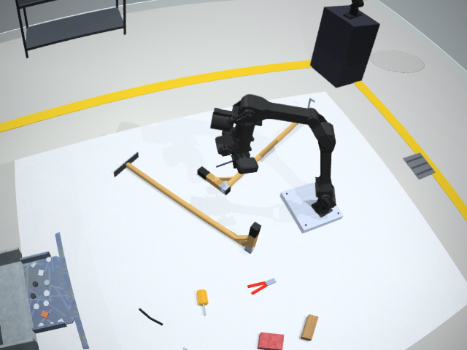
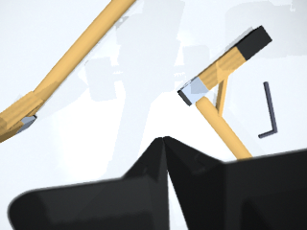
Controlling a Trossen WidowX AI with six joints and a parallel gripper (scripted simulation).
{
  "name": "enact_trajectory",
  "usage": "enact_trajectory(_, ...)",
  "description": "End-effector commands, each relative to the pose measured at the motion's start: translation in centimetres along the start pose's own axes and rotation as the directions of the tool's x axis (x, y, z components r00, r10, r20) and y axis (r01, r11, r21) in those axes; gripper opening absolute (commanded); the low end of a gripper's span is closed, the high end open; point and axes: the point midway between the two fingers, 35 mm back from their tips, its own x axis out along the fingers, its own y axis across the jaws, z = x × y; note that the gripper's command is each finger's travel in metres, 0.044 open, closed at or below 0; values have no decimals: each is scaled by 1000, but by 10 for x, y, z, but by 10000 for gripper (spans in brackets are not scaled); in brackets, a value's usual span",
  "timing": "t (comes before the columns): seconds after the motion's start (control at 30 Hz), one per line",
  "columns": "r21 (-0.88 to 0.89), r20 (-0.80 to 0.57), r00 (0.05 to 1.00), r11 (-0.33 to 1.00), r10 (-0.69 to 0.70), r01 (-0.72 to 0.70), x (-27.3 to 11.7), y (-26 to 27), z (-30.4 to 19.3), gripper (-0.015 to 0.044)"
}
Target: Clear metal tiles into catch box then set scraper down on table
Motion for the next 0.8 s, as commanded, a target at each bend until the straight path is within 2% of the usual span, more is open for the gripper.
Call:
enact_trajectory(0.0, 16, -43, 999, 1000, -10, 11, 4, 11, -1, 0)
enact_trajectory(0.33, 23, -65, 998, 999, -20, 21, 8, 19, -2, 0)
enact_trajectory(0.77, 24, -65, 998, 999, -20, 22, 32, 17, 0, 0)
